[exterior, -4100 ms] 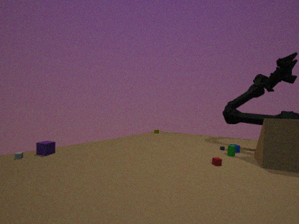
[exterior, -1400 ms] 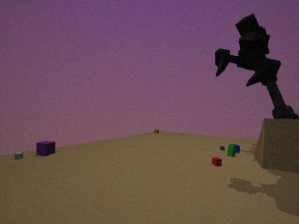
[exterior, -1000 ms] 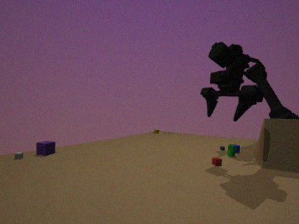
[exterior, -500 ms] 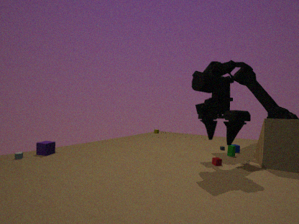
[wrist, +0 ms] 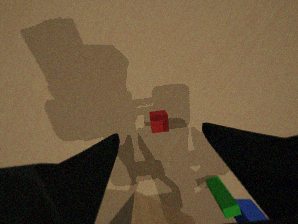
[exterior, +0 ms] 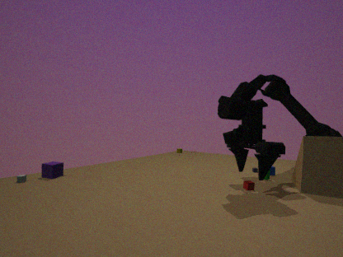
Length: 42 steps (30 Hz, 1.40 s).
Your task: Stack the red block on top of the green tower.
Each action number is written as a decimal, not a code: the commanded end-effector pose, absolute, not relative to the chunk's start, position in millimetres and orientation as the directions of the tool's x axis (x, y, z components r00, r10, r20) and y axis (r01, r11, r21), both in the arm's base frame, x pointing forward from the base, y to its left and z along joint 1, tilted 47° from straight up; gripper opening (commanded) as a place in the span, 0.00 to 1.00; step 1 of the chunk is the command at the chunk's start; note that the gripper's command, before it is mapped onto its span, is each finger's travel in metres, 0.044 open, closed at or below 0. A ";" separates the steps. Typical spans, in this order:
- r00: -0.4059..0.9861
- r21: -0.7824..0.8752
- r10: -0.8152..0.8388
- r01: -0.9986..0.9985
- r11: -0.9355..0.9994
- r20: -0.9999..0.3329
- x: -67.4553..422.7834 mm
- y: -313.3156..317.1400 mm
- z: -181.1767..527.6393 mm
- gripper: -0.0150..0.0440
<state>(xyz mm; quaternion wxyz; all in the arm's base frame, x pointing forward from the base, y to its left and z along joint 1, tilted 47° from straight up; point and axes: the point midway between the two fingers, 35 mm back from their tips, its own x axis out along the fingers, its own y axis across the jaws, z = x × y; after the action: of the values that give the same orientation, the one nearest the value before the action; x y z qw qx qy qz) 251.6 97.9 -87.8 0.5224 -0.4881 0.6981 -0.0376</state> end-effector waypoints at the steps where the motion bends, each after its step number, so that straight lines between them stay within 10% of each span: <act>1: 0.027 -0.564 -0.722 -0.645 0.516 -0.692 252.2 94.4 -90.1 1.00; 39: 0.027 -0.564 -0.723 -0.645 0.515 -0.691 253.0 72.1 -110.6 1.00; 42: 0.027 -0.564 -0.723 -0.645 0.515 -0.691 253.0 72.1 -110.6 0.87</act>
<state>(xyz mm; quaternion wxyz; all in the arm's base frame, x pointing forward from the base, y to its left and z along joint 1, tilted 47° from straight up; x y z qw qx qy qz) 252.8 72.3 -110.9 0.5232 -0.4888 0.6970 -0.0380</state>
